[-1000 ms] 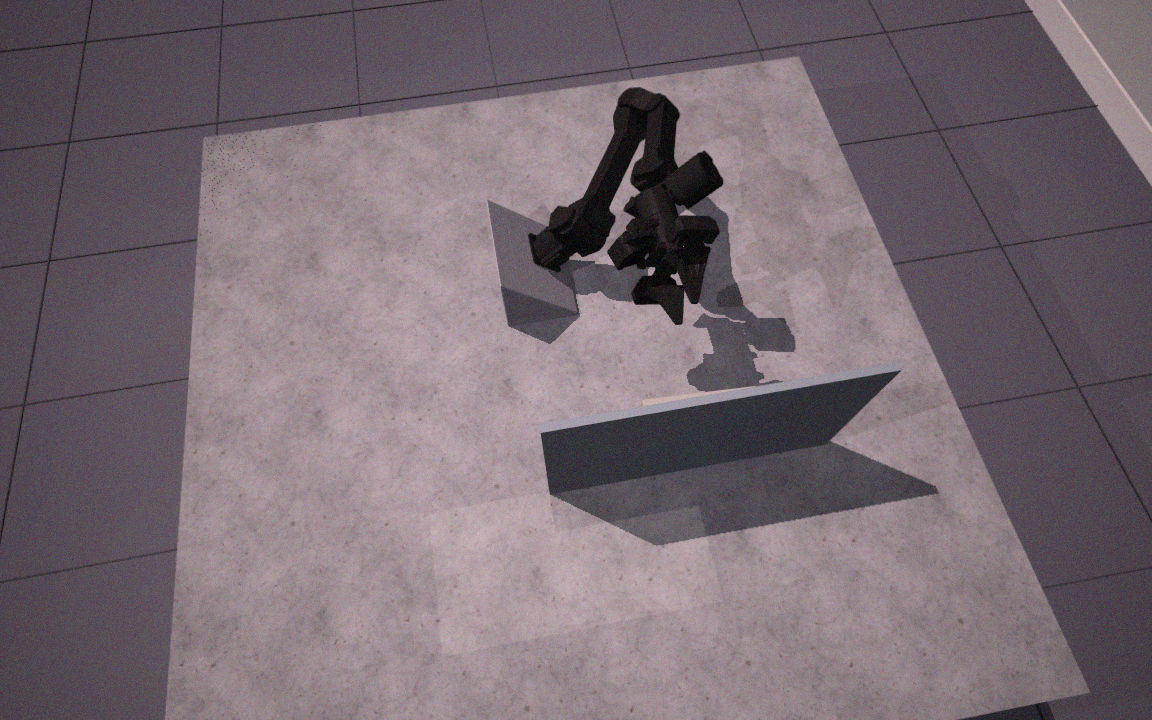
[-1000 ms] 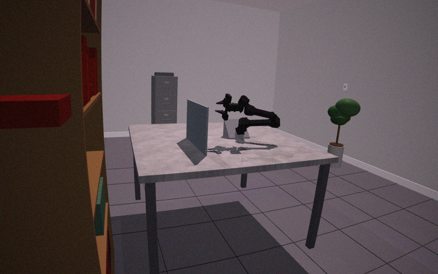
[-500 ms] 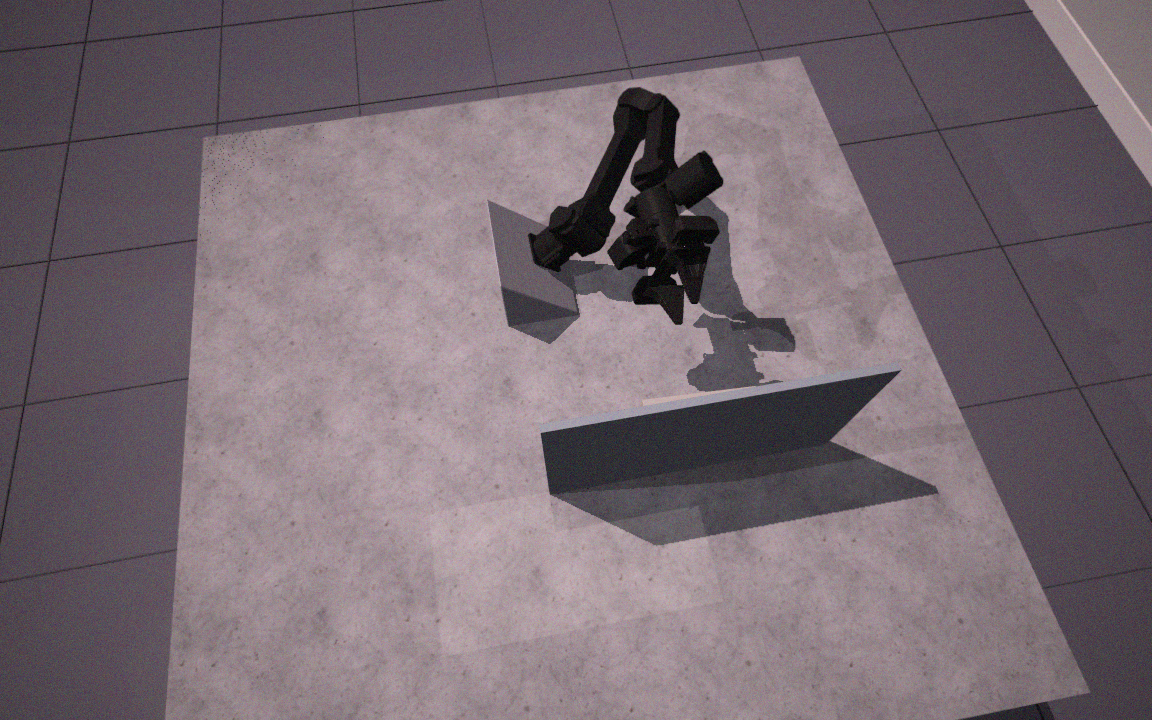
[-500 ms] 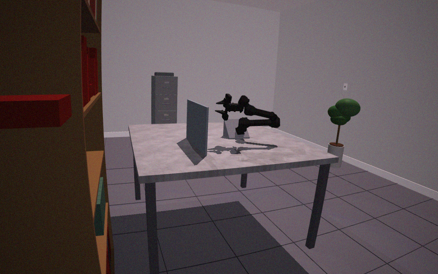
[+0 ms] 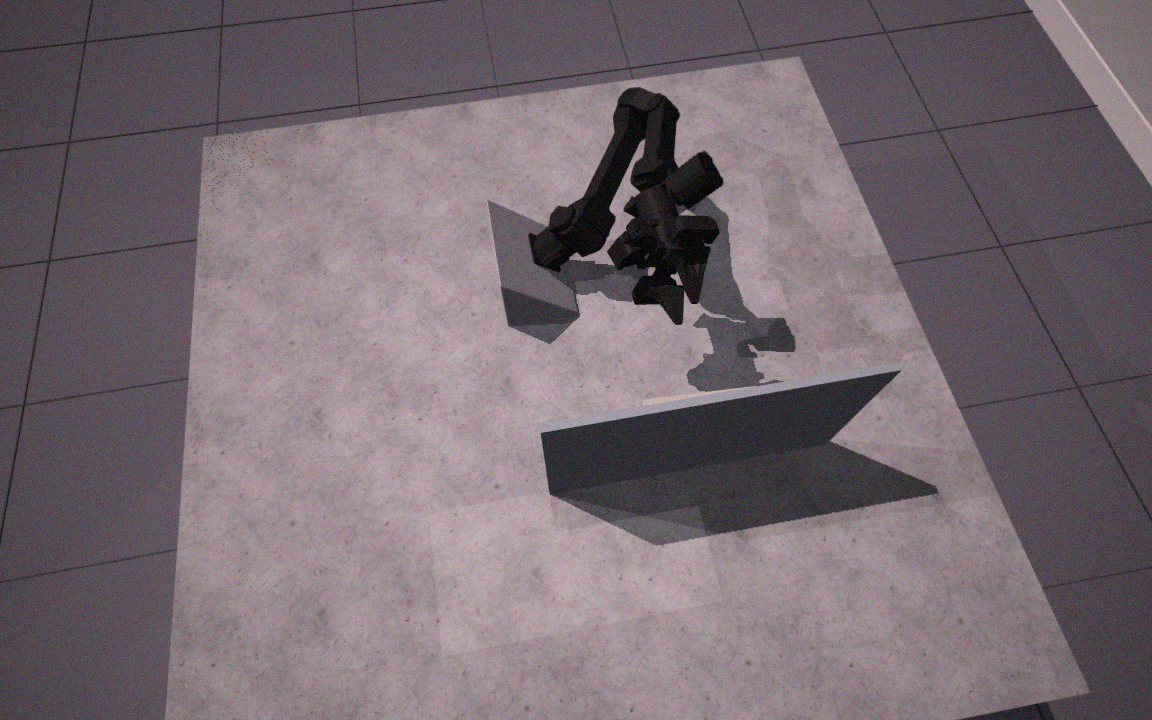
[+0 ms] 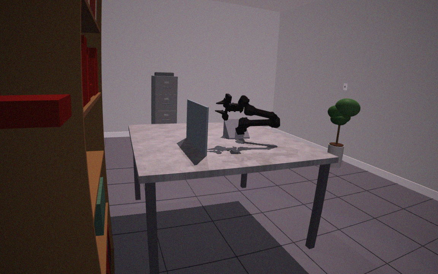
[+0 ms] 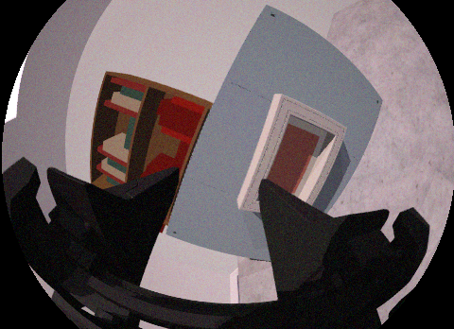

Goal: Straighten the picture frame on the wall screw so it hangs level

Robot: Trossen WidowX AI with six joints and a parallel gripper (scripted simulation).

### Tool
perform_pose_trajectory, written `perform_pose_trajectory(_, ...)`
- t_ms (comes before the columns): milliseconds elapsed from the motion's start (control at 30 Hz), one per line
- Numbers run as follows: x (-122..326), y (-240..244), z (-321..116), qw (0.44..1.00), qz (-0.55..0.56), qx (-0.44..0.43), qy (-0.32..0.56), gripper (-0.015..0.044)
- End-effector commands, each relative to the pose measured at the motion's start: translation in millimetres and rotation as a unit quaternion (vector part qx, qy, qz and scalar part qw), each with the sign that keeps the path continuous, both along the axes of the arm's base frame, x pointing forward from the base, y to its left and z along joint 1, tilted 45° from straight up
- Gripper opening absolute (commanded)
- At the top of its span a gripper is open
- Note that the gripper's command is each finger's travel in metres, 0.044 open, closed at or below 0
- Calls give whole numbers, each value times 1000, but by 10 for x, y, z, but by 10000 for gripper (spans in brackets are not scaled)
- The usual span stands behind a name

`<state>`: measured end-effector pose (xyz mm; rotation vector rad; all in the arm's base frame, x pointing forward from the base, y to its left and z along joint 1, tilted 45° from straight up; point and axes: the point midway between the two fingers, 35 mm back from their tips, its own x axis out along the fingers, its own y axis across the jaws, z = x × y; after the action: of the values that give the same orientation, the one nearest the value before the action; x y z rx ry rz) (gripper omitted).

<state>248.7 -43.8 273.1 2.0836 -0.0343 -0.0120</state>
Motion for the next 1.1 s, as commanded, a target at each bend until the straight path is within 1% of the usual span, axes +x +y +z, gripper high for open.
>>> perform_pose_trajectory(0, -1, 7, -1, 1000, 2, -2, 1, 260)
perform_pose_trajectory(500, 0, 9, -7, 1000, 0, 1, 0, 260)
perform_pose_trajectory(800, -58, 406, -368, 998, 3, 64, -3, 260)
perform_pose_trajectory(1067, -67, 434, -398, 998, 3, 68, -4, 260)
